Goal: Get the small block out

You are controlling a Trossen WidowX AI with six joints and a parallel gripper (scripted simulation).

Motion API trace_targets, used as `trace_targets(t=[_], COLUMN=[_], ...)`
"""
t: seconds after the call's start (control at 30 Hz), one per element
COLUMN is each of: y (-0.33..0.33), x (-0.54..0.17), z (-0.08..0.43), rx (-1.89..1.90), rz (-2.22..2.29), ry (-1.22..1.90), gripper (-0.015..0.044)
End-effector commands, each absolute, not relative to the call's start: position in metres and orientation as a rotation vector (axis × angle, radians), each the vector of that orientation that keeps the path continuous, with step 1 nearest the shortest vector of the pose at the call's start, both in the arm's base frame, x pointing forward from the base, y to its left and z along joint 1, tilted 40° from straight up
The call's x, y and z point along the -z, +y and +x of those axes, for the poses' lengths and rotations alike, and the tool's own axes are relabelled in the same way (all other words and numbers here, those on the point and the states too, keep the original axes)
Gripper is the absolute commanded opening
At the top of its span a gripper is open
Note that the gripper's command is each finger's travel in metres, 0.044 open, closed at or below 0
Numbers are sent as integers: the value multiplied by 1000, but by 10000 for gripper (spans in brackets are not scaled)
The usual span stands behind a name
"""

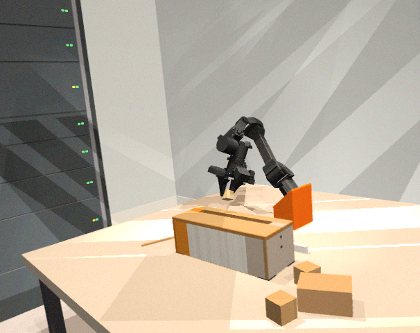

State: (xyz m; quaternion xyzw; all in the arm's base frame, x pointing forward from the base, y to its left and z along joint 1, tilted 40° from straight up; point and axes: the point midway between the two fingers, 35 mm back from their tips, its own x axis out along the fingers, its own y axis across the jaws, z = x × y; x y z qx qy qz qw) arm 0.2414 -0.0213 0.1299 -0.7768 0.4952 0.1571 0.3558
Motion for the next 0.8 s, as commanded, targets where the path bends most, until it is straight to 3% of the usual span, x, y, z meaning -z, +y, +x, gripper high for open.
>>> trace_targets(t=[0.0, 0.77], y=[-20, -12], x=[-135, -149], z=[239, 229], rx=[-521, -1207], rz=[-2175, -2937], ry=[1274, 1182], gripper=[0, 0])
